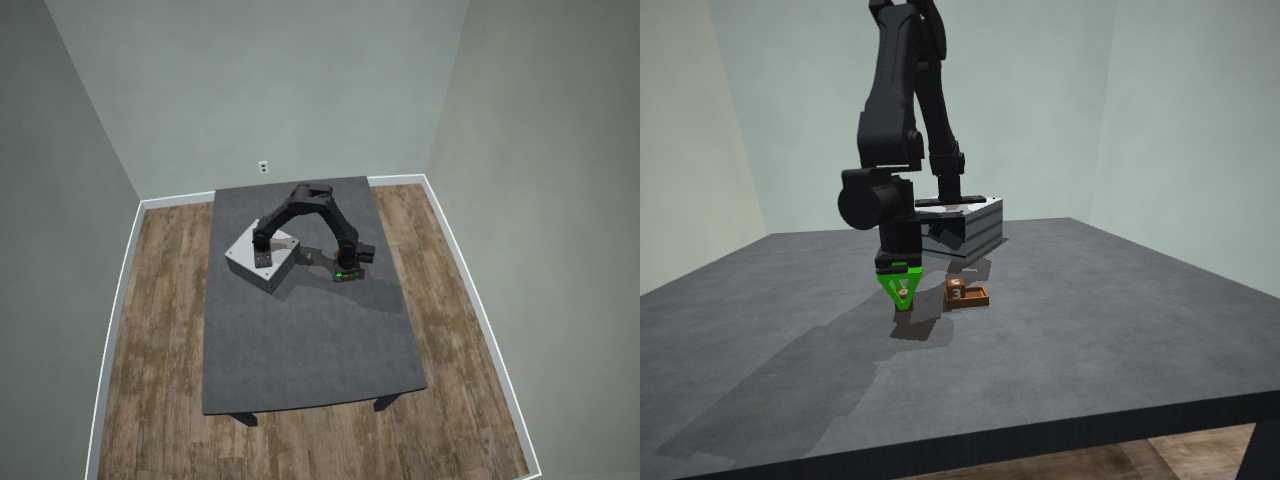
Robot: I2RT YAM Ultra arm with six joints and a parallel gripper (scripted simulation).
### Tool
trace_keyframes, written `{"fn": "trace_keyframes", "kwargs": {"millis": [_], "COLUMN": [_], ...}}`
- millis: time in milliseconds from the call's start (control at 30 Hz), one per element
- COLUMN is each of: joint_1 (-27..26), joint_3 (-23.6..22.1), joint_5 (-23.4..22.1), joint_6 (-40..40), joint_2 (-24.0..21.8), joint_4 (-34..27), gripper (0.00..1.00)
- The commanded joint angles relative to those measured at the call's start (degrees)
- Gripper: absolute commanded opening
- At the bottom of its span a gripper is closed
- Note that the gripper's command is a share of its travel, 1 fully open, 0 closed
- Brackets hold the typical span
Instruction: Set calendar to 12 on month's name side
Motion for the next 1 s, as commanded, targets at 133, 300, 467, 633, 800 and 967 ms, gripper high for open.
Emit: {"fn": "trace_keyframes", "kwargs": {"millis": [133,300,467,633,800,967], "joint_1": [0.0,0.0,0.0,0.0,0.0,0.0], "joint_3": [0.1,0.1,0.1,0.1,0.1,0.1], "joint_5": [-0.2,-0.2,-0.2,-0.2,-0.2,-0.2], "joint_6": [0.0,0.0,0.0,0.0,0.0,0.0], "joint_2": [-0.4,-0.4,-0.4,-0.4,-0.4,-0.4], "joint_4": [0.0,0.0,0.0,0.0,0.0,0.0], "gripper": [0.45,0.45,0.26,0.26,0.26,0.26]}}
